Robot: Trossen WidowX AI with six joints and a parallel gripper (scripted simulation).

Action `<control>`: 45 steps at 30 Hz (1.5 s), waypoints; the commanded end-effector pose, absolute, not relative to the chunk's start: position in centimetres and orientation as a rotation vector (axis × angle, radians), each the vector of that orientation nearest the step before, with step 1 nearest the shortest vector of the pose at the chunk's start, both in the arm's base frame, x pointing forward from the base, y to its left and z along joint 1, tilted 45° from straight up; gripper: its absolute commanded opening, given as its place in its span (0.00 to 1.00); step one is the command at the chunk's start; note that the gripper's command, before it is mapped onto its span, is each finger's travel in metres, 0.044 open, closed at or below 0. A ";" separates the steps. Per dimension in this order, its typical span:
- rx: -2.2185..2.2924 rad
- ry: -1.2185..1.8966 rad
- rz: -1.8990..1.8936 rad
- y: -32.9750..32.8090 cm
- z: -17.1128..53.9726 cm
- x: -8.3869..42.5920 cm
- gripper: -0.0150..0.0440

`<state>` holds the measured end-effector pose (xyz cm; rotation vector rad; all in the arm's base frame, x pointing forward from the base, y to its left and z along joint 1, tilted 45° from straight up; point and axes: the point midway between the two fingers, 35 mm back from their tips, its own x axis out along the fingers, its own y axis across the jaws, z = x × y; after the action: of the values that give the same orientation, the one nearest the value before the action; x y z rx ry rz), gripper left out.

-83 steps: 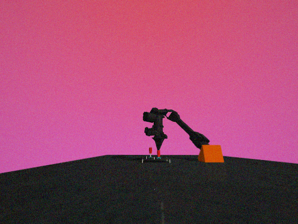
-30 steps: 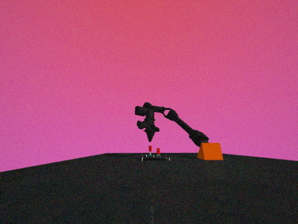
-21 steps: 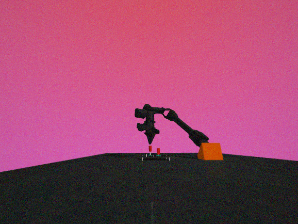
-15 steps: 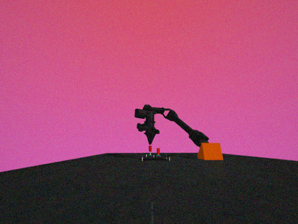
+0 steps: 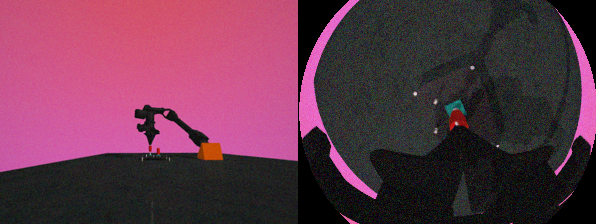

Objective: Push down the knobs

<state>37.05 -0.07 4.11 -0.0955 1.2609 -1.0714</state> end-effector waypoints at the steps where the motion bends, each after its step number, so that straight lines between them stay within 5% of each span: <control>1: -0.104 1.263 -1.071 -0.2 4.0 36.9 0.25; 45: -0.104 1.262 -1.072 -0.7 3.5 36.9 0.25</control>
<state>36.95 -0.38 3.66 -0.0999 1.2618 -1.0672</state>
